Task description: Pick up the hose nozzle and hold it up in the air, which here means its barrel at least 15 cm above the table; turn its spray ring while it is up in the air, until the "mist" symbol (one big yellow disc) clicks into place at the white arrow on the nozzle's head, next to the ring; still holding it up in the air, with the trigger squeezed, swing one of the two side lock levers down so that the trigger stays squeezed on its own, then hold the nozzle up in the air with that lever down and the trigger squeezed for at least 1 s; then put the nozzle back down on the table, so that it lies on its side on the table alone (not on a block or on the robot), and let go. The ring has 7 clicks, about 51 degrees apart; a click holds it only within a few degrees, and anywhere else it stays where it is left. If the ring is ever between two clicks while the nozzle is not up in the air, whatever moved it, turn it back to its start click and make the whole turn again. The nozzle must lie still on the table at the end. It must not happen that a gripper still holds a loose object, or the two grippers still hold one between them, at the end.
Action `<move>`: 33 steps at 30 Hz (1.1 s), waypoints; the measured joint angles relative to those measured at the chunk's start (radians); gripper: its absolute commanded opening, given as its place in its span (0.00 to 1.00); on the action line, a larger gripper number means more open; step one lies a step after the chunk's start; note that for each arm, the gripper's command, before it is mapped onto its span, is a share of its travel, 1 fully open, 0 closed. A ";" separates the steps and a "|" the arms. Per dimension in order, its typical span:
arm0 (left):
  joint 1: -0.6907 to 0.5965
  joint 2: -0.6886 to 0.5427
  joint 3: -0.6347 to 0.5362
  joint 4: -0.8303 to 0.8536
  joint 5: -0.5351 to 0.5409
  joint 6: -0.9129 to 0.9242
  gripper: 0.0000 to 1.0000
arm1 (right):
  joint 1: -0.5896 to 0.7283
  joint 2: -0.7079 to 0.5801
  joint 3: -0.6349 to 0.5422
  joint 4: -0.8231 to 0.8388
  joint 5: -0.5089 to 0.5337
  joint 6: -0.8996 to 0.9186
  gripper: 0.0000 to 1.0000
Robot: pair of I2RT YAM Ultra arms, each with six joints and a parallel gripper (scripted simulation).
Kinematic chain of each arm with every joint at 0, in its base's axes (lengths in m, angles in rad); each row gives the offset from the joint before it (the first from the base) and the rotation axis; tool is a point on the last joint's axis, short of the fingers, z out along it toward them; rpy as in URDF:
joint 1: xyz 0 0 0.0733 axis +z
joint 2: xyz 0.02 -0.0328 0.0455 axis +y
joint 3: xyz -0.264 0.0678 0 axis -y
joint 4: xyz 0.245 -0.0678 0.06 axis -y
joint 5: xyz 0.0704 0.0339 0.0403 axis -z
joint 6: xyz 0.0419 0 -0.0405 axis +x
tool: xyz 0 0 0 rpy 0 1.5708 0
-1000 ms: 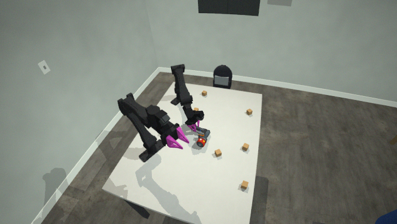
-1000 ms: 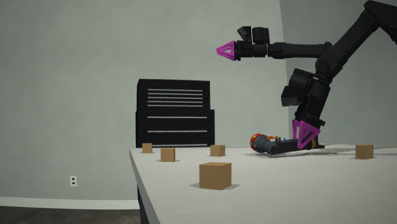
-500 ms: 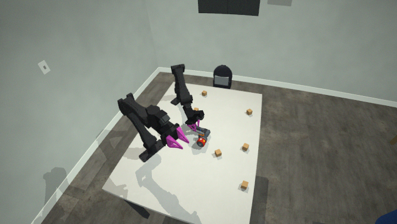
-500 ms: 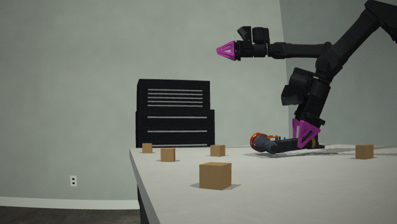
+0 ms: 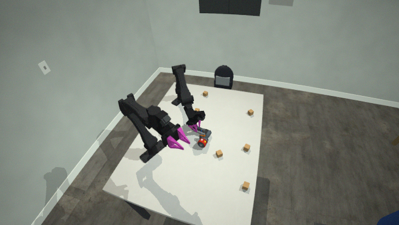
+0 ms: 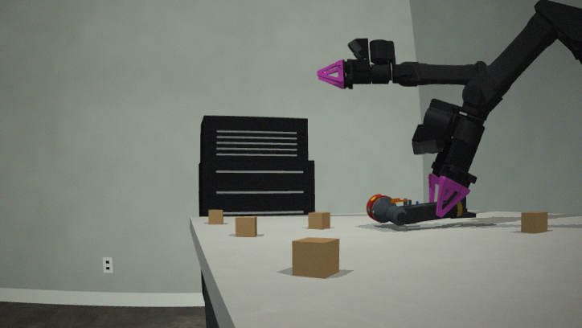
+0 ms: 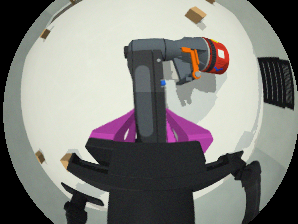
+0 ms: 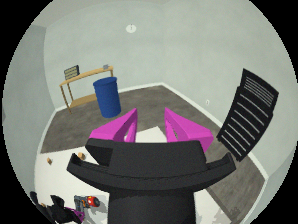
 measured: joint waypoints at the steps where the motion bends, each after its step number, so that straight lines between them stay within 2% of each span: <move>1: 0.000 0.000 0.000 0.000 0.000 0.000 0.35 | 0.000 0.000 0.000 0.000 0.000 0.000 0.38; 25: 0.000 0.000 0.000 -0.023 0.007 0.000 0.35 | 0.000 0.000 0.000 0.000 0.000 0.000 0.38; 33: 0.000 -0.007 0.000 0.018 0.008 0.000 0.35 | 0.000 0.000 0.000 0.000 0.000 0.000 0.38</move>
